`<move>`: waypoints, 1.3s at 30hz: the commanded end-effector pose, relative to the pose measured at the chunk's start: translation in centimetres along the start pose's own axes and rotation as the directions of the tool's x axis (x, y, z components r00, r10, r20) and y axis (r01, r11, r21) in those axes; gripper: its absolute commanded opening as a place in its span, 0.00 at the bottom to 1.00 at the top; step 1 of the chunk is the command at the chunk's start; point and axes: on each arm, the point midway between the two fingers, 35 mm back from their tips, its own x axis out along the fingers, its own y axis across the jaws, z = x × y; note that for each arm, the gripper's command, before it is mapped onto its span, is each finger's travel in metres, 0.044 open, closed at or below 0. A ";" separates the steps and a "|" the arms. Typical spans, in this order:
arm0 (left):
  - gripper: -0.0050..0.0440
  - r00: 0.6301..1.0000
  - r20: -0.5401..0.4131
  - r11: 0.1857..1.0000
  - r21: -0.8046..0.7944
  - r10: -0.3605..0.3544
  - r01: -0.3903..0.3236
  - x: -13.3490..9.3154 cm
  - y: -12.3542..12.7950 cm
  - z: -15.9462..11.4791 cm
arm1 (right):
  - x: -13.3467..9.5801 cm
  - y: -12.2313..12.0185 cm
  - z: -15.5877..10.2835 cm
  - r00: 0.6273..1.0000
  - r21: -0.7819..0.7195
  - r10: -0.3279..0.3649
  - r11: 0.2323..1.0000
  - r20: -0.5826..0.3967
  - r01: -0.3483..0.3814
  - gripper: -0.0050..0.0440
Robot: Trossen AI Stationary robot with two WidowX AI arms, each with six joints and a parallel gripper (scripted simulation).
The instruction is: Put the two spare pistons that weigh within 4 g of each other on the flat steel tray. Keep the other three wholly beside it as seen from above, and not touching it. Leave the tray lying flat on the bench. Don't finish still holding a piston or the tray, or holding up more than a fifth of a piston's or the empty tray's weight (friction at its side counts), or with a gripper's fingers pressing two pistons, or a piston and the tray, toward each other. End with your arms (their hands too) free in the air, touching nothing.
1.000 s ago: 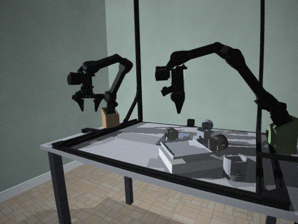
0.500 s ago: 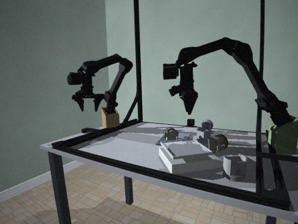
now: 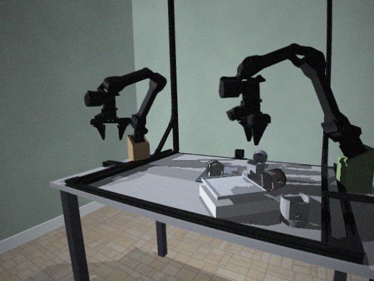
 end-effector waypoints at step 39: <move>0.87 0.999 0.041 0.864 -0.503 -0.007 0.027 1.4 12.0 -6.6 | 0.0 0.0 0.0 1.000 -0.001 0.003 1.000 0.001 -0.003 1.00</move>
